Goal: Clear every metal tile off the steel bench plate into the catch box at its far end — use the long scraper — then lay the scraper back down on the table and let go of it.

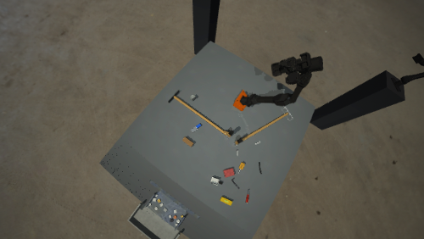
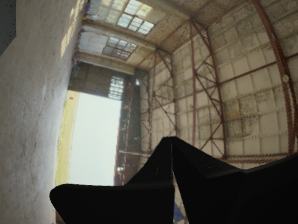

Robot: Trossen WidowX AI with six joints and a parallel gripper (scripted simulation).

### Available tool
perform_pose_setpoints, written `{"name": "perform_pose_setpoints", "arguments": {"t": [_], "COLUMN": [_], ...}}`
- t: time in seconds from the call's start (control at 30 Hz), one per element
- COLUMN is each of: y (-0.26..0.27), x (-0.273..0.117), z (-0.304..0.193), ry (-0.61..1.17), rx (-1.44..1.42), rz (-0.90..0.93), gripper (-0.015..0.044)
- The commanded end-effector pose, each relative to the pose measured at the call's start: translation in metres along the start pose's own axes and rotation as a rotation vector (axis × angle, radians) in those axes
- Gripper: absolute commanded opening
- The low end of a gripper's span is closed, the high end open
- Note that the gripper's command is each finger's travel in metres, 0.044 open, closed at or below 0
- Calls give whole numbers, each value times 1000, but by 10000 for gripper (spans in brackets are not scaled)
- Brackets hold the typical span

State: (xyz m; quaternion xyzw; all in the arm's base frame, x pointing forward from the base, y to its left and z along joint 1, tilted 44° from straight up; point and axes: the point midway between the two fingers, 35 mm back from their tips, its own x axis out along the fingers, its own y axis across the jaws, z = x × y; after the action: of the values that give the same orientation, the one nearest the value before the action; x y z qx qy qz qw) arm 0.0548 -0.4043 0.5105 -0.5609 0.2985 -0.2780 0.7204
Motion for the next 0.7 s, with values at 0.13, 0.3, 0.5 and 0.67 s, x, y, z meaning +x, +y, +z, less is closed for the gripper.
{"name": "perform_pose_setpoints", "arguments": {"t": [0.13,0.3,0.5,0.67], "y": [5,8,12,16], "x": [18,30,43,55], "z": [3,7,12,17], "ry": [-28,-50,-75,-96], "rx": [63,103,151,191], "rz": [11,19,30,40], "gripper": [0,0,0,0]}}
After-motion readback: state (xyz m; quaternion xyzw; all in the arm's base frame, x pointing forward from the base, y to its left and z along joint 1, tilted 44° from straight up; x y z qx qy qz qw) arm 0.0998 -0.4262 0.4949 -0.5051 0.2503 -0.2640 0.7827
